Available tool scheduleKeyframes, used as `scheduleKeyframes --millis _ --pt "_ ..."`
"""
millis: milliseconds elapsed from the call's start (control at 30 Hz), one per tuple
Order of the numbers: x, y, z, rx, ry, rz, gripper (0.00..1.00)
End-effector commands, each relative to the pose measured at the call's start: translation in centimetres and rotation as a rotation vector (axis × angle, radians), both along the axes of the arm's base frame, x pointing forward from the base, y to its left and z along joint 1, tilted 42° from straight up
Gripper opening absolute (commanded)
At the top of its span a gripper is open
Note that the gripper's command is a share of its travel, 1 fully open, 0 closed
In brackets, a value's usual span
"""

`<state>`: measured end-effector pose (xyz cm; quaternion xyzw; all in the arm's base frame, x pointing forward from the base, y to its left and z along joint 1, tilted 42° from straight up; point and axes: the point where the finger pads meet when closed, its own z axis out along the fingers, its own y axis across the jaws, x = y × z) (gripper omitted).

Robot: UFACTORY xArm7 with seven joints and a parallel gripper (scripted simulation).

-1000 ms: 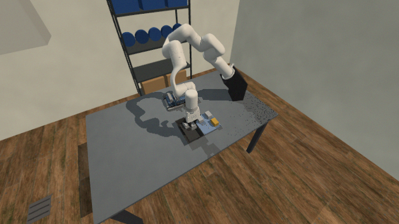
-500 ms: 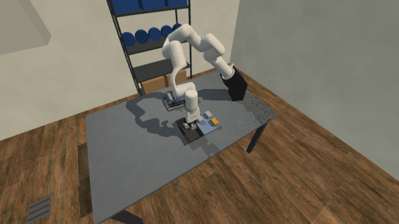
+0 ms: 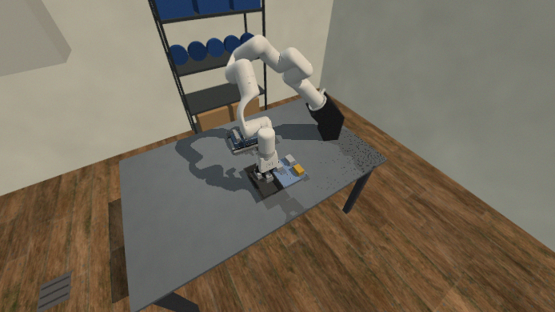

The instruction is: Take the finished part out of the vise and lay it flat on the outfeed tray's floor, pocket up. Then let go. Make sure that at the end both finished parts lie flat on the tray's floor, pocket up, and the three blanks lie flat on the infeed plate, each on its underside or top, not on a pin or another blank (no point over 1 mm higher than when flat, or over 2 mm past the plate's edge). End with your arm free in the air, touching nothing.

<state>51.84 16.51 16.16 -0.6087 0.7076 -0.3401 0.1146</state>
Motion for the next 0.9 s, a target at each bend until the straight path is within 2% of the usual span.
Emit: scheduleKeyframes --millis 0,867 --pt "0.4 0.0 -0.3 0.002 -0.003 0.003 0.00" --pt "2.9 -1.5 -3.5 0.002 -0.003 0.003 0.00"
